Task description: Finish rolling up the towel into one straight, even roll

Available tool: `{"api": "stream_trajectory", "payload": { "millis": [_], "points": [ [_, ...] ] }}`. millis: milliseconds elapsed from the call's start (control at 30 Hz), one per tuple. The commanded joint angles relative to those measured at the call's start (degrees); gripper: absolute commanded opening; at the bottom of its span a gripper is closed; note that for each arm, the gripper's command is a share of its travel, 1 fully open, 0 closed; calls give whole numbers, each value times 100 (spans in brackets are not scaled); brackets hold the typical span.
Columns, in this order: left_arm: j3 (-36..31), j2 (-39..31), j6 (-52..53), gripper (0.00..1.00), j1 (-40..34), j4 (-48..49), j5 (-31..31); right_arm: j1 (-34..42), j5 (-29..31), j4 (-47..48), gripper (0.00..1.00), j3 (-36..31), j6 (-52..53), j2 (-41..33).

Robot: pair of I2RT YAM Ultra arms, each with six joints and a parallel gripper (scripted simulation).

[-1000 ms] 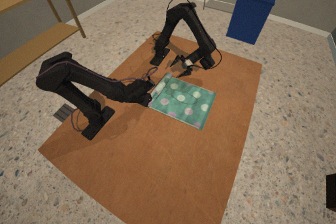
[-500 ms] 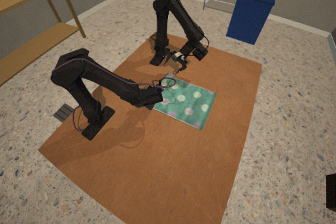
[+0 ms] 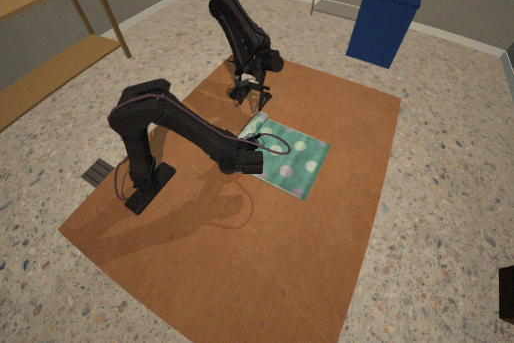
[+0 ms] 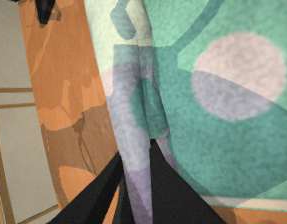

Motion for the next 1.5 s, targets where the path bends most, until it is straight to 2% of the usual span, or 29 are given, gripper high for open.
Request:
{"api": "stream_trajectory", "payload": {
  "millis": [0,33,133,300,500,633,1067,1367,1467],
  "points": [
    [-181,-280,-526,96,-178,734,-327,-54,-240,-617,18,222,-214,145],
    [-396,-677,-830,96,-459,919,-665,-70,-279,-810,18,339,-339,277],
    [-611,-1019,-1090,97,-815,1138,-1053,-104,-359,-1053,18,485,-451,449],
    [-671,-1097,-1231,98,-1024,1206,-1339,-120,-396,-1240,18,599,-572,589],
    [-428,-387,-172,98,-243,1276,-676,-121,-393,-1061,18,546,-608,756],
    [-356,-209,57,98,-99,1259,-524,-121,-394,-1036,18,540,-615,781],
    [-1134,136,58,98,-144,2340,-507,-121,-394,-1038,18,541,-616,782],
    [-1284,481,-50,98,-259,2897,-558,-121,-394,-1038,18,541,-616,782],
    [-1307,547,-63,85,-271,2993,-564,-121,-394,-1038,18,541,-616,782]
  ]
}}
